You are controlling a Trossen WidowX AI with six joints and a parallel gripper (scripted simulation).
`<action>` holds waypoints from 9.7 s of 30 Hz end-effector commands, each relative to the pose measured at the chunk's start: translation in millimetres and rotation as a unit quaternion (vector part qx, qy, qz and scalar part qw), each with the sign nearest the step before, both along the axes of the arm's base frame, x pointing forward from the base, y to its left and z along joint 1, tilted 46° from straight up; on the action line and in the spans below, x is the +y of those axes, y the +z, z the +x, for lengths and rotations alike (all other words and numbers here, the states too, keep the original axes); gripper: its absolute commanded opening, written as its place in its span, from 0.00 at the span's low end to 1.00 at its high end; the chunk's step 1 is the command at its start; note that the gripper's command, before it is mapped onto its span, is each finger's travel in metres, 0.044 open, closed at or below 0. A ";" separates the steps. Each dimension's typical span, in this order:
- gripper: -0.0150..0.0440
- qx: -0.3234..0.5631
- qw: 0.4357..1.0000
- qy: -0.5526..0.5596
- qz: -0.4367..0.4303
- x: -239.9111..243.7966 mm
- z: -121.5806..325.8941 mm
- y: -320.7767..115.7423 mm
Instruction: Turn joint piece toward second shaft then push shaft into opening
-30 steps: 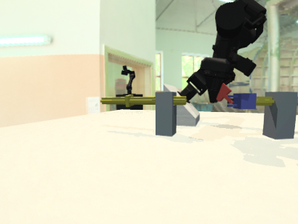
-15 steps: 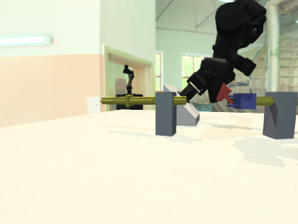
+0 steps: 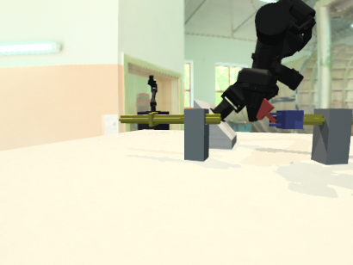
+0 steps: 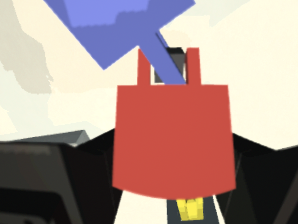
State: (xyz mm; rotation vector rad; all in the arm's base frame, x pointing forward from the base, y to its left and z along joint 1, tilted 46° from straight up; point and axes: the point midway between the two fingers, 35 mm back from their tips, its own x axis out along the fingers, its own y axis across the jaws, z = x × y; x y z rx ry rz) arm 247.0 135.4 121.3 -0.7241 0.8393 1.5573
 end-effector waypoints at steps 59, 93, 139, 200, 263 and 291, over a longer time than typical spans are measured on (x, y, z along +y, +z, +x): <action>0.50 0.000 1.000 0.000 0.000 0.0 0.0 0.0; 0.25 -0.007 0.984 0.012 0.179 4.8 1.6 -17.0; 0.77 -0.007 0.971 0.018 0.237 7.7 2.3 -21.3; 1.00 0.083 0.962 -0.261 0.012 -93.1 22.6 78.7; 1.00 0.437 0.645 -0.622 -0.079 -125.1 23.8 14.4; 1.00 0.529 0.307 -0.782 -0.122 -118.4 22.7 9.7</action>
